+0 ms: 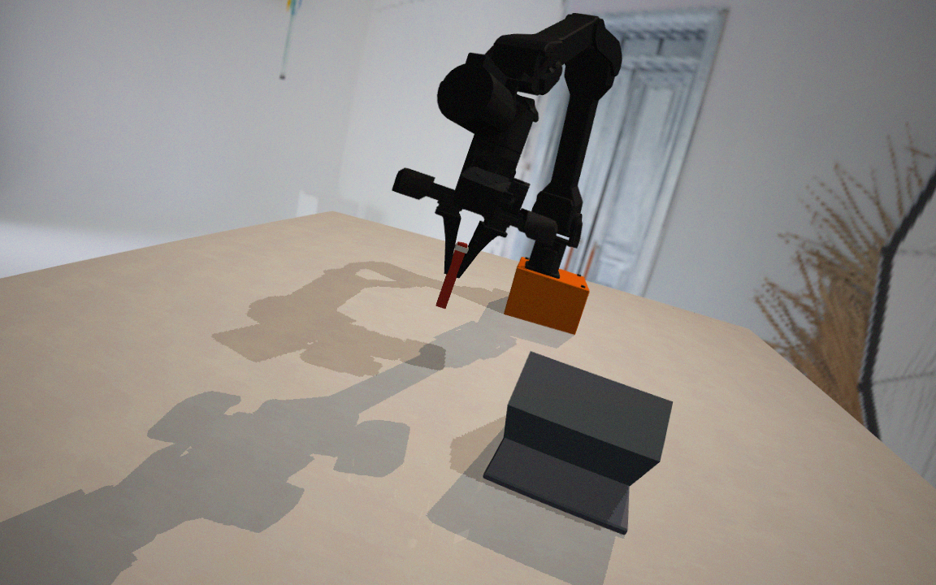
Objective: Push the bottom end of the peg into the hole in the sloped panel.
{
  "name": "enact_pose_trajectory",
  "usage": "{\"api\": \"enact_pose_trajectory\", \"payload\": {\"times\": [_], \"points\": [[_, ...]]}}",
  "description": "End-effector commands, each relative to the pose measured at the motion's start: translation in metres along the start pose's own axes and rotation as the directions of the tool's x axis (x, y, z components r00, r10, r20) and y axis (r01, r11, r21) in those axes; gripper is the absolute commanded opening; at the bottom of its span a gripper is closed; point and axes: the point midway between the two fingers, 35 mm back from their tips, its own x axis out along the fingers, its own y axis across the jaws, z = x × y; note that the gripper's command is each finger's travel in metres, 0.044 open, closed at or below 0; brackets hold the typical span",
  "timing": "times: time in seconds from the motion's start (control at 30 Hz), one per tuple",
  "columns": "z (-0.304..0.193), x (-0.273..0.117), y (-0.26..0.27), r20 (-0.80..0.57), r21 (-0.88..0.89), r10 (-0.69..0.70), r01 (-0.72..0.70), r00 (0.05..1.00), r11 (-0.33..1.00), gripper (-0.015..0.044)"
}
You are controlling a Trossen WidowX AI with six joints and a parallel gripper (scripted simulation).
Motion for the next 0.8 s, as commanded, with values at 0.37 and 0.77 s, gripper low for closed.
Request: {"api": "enact_pose_trajectory", "payload": {"times": [0.37, 0.77], "points": [[0.009, 0.0, 0.017, 0.043, 0.029, -0.064, 0.062, 0.997, 0.998, 0.0], [0.016, -0.001, 0.03, 0.085, 0.053, -0.106, 0.102, 0.991, 0.993, 0.0]]}}
